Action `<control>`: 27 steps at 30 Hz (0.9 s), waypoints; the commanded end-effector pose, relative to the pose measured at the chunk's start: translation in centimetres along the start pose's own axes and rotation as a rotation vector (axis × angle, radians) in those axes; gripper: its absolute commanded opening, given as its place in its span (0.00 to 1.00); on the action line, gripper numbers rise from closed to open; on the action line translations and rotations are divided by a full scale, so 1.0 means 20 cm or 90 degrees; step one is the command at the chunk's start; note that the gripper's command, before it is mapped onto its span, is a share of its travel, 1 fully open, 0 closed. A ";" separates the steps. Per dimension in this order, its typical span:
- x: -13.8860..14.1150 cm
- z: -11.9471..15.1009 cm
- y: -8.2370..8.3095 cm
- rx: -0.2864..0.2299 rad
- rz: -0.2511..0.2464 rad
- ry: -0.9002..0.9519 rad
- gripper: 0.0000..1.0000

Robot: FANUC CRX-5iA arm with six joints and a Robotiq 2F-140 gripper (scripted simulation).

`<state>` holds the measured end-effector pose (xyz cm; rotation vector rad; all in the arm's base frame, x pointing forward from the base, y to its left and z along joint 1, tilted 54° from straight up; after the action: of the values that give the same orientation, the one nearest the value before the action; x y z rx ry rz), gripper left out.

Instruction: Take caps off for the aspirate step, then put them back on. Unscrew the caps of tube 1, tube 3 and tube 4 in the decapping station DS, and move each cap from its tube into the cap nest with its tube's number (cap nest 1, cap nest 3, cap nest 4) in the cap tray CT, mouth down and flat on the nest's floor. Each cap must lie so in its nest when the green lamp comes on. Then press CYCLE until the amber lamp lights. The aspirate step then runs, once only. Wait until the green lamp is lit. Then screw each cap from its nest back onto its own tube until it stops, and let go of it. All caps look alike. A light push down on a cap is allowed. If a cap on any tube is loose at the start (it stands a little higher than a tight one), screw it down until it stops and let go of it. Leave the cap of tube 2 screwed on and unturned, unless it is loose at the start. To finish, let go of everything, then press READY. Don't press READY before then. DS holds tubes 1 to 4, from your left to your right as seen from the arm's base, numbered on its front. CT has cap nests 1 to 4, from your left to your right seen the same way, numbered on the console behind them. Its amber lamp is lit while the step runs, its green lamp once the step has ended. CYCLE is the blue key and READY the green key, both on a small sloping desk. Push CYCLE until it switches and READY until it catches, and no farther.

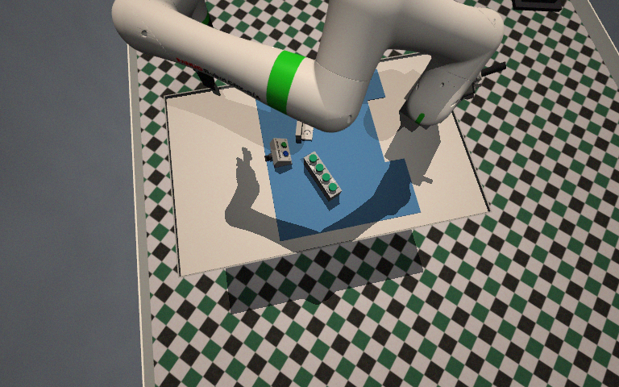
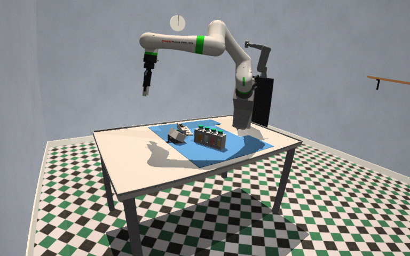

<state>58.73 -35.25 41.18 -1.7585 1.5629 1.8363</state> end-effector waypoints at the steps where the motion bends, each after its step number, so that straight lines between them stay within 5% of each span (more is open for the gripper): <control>1: -0.02 0.08 -0.04 -0.001 -0.003 -0.025 0.35; 27: -0.06 0.50 -0.21 -0.019 -0.007 -0.123 0.35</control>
<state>56.11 -26.07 37.80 -1.5633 1.4634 1.9594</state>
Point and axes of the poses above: the point where the finger pads meet when closed, its own y axis back along the fingers, its own x axis across the jaws, z = x × y, the point moved 6 cm from there along y, back along the fingers, and after that the axes turned 4 degrees about -y, right-handed, at the moved point
